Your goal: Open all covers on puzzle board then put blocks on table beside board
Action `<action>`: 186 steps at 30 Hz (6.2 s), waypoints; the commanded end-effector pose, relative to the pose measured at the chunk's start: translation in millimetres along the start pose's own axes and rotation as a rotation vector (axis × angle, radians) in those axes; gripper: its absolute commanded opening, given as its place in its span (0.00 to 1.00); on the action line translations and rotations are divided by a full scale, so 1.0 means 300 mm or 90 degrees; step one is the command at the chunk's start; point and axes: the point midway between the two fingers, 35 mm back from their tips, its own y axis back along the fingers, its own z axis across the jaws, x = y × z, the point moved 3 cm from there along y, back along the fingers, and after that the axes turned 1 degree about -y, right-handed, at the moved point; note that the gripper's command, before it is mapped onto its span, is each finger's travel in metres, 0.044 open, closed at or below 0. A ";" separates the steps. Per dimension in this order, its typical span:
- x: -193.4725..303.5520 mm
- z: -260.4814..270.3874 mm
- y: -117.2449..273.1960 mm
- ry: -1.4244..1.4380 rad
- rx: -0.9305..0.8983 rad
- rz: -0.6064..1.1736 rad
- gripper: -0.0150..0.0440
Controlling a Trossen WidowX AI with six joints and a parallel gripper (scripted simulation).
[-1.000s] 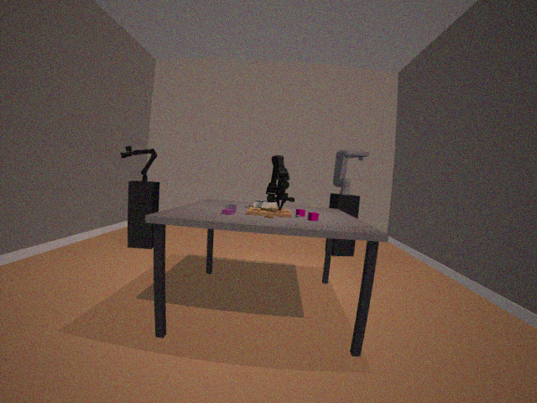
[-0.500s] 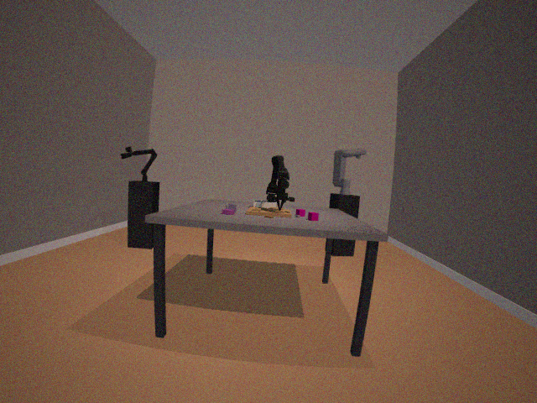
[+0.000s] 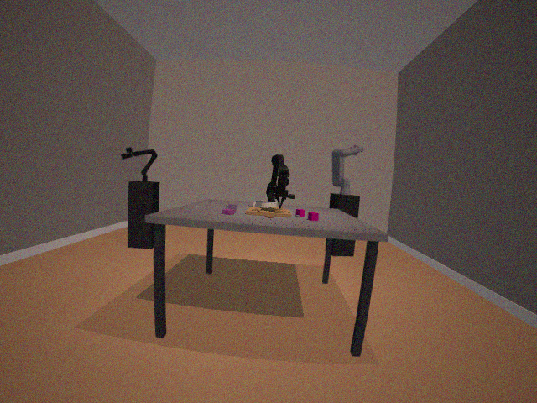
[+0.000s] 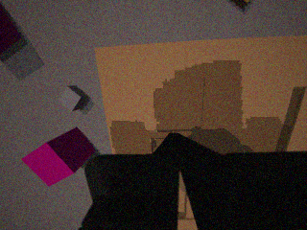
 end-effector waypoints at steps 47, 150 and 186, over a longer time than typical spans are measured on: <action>0.360 -0.019 0.114 -0.998 0.002 0.003 0.25; 0.359 -0.060 -0.086 -0.998 0.003 0.003 0.25; 0.350 -0.181 -0.086 -0.998 0.005 0.001 0.25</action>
